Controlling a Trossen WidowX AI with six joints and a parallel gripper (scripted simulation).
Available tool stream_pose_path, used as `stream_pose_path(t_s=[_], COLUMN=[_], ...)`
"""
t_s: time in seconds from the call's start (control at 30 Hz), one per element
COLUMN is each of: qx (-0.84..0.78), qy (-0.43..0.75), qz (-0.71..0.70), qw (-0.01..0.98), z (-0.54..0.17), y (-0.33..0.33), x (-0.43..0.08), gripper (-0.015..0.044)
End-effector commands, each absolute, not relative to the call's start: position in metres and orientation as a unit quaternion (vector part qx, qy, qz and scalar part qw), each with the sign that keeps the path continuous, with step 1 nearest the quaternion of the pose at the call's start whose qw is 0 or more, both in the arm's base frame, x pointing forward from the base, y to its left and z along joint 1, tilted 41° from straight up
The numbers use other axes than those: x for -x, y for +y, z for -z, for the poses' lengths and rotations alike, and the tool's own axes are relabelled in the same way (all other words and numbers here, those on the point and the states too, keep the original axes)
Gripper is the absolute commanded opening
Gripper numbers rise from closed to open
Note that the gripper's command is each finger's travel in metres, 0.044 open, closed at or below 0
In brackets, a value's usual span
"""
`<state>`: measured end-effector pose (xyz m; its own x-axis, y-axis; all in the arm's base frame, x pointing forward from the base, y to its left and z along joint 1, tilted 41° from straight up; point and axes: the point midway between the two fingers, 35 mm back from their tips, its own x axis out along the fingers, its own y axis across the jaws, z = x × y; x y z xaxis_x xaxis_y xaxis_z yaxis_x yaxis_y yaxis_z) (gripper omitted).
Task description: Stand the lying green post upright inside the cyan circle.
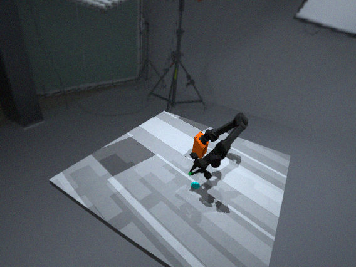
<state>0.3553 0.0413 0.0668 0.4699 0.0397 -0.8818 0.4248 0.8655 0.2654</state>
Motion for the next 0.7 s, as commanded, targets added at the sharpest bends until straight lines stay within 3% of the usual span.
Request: stream_pose_path(t_s=[0.0,0.67], qx=[-0.233,-0.233], qy=[0.486,0.425], qz=[0.124,0.149], qw=[0.833,0.862], z=[-0.0696,-0.0737], y=[0.0409,0.0435], x=[-0.3551,-0.3554], gripper=[0.0023,0.0023])
